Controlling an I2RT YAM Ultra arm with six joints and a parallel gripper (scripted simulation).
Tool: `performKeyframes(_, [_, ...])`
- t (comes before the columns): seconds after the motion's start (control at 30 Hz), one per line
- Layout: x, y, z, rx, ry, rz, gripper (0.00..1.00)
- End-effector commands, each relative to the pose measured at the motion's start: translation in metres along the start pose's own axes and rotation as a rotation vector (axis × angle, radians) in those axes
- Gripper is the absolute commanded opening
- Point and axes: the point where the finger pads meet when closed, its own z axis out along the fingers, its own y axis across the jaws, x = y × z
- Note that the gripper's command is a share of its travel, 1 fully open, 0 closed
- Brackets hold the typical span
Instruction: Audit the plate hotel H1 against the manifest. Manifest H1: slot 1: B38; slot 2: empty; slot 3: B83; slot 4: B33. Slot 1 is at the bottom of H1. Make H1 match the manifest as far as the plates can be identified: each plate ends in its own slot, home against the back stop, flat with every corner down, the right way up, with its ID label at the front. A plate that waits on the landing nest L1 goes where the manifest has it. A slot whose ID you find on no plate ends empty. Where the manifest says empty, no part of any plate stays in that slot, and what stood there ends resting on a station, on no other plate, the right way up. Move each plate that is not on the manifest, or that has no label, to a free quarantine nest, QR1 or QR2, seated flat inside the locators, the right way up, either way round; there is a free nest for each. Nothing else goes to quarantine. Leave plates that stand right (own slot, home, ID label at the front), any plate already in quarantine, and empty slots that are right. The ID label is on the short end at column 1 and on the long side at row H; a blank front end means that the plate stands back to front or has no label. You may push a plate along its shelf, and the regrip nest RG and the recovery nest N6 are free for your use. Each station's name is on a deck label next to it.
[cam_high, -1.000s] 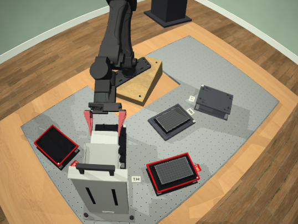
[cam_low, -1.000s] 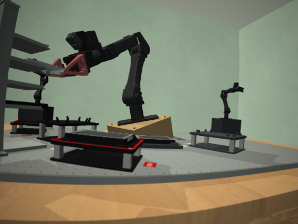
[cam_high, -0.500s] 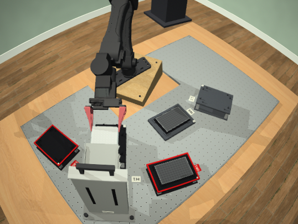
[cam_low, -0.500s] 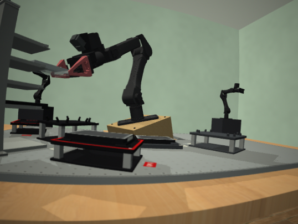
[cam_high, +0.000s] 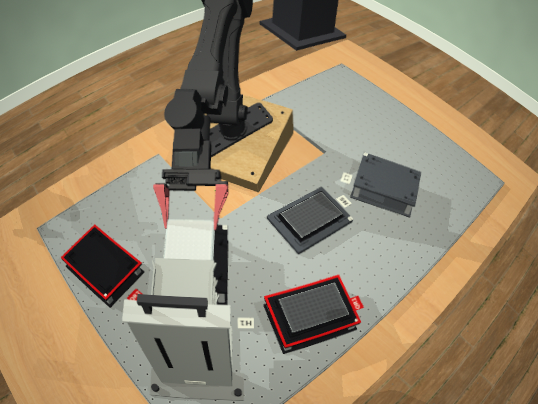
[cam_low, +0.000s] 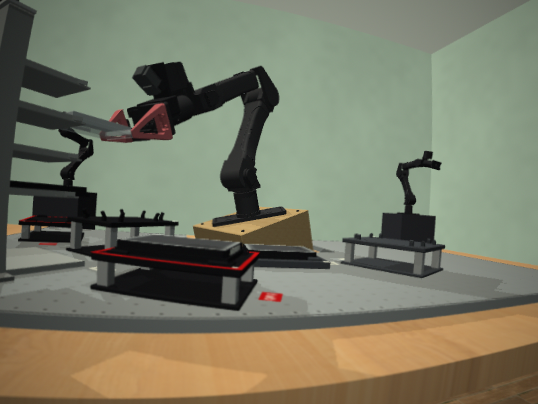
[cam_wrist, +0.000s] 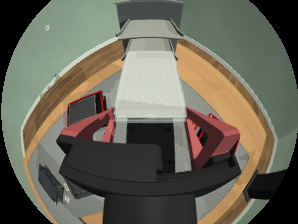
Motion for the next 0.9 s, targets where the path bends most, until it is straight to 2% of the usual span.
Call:
performKeyframes(0.0, [-0.004, 0.000, -0.005, -0.001, -0.016, -0.003, 0.86])
performKeyframes(0.87, [0.010, 0.000, -0.031, -0.001, -0.015, -0.003, 0.86])
